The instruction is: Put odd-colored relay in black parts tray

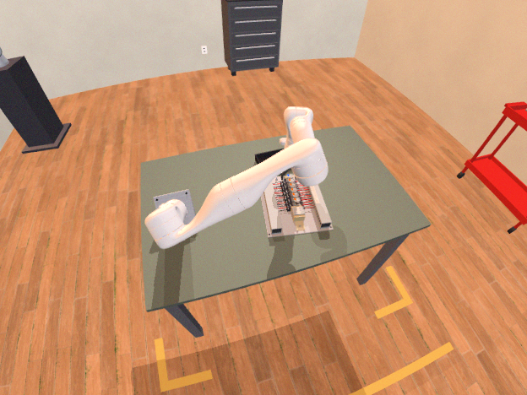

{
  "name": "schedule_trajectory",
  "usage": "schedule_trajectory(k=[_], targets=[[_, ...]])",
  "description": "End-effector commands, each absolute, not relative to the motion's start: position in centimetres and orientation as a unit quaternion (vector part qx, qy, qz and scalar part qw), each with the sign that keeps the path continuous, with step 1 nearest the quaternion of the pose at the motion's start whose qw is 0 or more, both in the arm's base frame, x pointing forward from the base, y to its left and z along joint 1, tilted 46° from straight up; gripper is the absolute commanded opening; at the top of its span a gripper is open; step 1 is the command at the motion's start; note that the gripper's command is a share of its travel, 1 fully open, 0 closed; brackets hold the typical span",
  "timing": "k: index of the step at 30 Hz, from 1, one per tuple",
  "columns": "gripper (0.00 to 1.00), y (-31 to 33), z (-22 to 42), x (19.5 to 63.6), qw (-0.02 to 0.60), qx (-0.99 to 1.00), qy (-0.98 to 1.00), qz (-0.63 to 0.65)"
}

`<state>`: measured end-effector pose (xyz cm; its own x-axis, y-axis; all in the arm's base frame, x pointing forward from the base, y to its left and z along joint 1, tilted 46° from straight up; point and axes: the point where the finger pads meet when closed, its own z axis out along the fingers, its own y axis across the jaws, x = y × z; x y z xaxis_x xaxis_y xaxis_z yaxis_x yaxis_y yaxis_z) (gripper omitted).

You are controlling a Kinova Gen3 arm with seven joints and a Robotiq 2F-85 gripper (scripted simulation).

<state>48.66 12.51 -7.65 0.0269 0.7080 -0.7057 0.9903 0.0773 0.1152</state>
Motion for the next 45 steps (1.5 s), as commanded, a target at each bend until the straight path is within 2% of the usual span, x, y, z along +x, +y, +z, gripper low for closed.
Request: schedule_trajectory(k=[1,16,17,45], targets=[[0.61,12.62,-7.59,48.68,0.318,0.642,0.662,-0.221],[0.61,12.62,-7.59,48.68,0.318,0.642,0.662,-0.221],[0.00,12.62,-7.59,48.68,0.318,0.642,0.662,-0.221],[0.00,12.62,-7.59,48.68,0.318,0.642,0.662,-0.221]])
